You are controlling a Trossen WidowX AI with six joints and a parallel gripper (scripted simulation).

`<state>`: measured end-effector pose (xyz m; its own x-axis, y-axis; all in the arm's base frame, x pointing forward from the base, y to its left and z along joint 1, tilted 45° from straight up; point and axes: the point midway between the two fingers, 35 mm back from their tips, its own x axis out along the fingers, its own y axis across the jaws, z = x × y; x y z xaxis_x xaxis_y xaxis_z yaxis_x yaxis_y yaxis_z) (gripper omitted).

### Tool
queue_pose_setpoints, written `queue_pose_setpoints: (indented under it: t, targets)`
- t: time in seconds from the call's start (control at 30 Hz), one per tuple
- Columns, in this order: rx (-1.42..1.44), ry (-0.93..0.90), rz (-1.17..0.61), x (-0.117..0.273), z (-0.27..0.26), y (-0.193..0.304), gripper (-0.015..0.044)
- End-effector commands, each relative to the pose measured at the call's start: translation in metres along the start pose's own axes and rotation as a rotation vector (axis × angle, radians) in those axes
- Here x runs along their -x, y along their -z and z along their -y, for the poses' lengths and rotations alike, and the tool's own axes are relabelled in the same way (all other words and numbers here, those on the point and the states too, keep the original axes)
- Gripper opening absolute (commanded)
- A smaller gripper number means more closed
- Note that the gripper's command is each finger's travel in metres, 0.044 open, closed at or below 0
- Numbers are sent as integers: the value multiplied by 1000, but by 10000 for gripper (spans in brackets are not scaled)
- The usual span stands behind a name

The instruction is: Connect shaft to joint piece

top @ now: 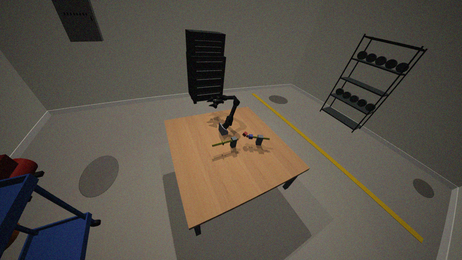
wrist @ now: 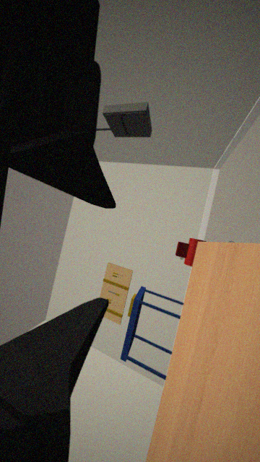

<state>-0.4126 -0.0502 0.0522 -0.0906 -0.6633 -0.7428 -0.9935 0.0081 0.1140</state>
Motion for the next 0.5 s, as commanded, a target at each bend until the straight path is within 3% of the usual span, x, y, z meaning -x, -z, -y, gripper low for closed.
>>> queue_pose_setpoints:
  t: [0.0,0.23,0.47]
  targets:
    - [-2,-3,-4,0,0,1,426]
    - [-74,-74,-160,6,-7,46,440]
    - [-71,-88,-159,10,-8,45,440]
